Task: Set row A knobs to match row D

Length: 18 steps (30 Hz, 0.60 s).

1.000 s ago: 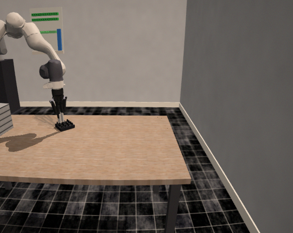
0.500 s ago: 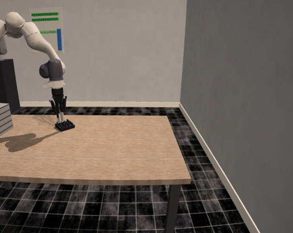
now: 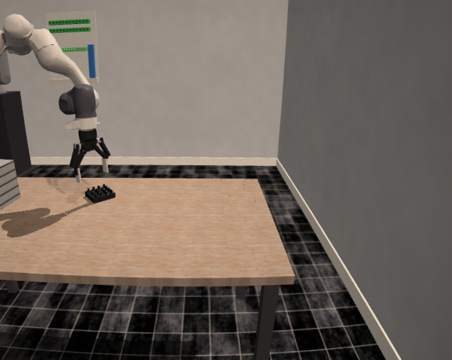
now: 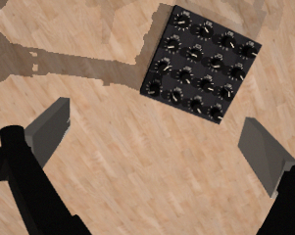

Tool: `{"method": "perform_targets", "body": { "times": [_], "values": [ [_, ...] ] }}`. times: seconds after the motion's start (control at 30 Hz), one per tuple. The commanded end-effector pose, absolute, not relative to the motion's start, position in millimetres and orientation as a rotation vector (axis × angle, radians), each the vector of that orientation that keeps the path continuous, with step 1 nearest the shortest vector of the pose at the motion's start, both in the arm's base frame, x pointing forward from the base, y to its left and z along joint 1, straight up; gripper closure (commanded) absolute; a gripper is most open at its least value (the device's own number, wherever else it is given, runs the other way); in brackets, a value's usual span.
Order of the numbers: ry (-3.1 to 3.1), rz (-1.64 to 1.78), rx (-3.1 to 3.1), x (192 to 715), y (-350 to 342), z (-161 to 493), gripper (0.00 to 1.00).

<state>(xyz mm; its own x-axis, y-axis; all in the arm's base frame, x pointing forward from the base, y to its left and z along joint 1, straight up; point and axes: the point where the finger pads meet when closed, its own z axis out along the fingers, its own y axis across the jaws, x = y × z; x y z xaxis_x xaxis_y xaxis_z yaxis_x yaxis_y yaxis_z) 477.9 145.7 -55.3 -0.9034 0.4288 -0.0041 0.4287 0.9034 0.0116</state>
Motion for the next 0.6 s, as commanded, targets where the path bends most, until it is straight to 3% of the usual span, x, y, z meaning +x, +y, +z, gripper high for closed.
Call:
{"method": "perform_targets", "body": {
  "times": [0.0,0.57],
  "values": [
    [3.06,0.011,0.72,476,146,-36,0.0],
    [3.06,0.011,0.72,476,145,16,0.0]
  ]
}}
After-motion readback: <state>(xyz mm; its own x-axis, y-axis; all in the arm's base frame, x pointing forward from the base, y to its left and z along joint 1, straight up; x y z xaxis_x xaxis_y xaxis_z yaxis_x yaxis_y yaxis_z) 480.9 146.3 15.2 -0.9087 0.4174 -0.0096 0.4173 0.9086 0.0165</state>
